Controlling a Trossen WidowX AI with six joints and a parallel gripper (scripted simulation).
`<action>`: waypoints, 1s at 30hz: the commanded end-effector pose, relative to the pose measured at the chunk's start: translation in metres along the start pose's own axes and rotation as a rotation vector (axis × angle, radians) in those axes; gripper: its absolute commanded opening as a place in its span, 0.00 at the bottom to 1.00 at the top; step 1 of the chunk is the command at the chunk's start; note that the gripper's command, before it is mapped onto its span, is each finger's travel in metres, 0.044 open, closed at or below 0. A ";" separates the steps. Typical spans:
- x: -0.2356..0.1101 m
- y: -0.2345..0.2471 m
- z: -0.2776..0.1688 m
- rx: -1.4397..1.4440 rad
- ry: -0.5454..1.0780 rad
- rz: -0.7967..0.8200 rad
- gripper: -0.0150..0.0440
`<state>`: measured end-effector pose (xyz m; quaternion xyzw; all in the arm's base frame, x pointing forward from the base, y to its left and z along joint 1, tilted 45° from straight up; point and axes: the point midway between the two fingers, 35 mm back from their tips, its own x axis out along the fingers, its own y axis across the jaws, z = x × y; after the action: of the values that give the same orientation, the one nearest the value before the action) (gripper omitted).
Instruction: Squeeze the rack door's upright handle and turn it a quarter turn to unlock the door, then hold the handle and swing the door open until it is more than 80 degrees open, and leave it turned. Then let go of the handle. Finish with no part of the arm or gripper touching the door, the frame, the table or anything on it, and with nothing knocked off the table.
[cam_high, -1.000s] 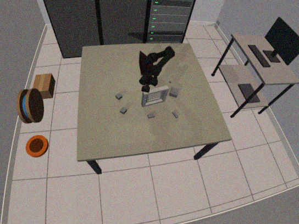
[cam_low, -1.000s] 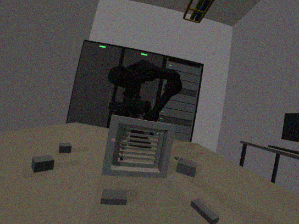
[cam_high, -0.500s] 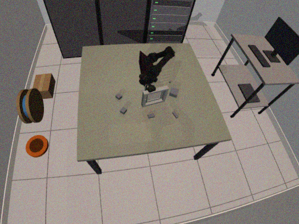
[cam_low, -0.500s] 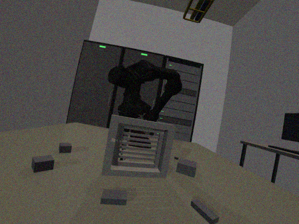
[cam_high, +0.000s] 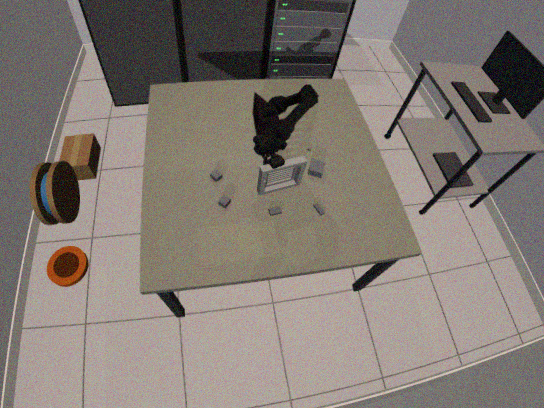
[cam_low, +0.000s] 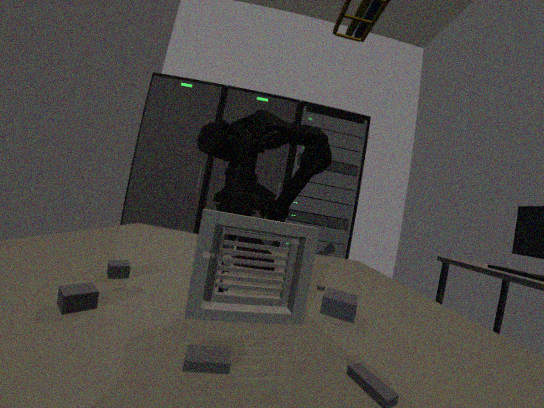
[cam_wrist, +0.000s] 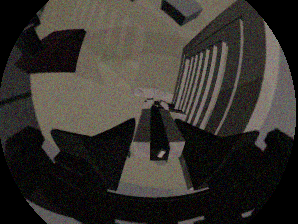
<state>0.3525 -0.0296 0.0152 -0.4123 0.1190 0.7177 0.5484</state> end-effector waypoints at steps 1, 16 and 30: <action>-0.001 -0.001 0.000 -0.008 0.001 -0.004 0.63; -0.001 -0.001 0.000 -0.008 0.001 -0.004 0.46; -0.001 -0.001 0.000 -0.008 0.001 -0.004 0.31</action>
<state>0.3533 -0.0294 0.0155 -0.4136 0.1162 0.7167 0.5494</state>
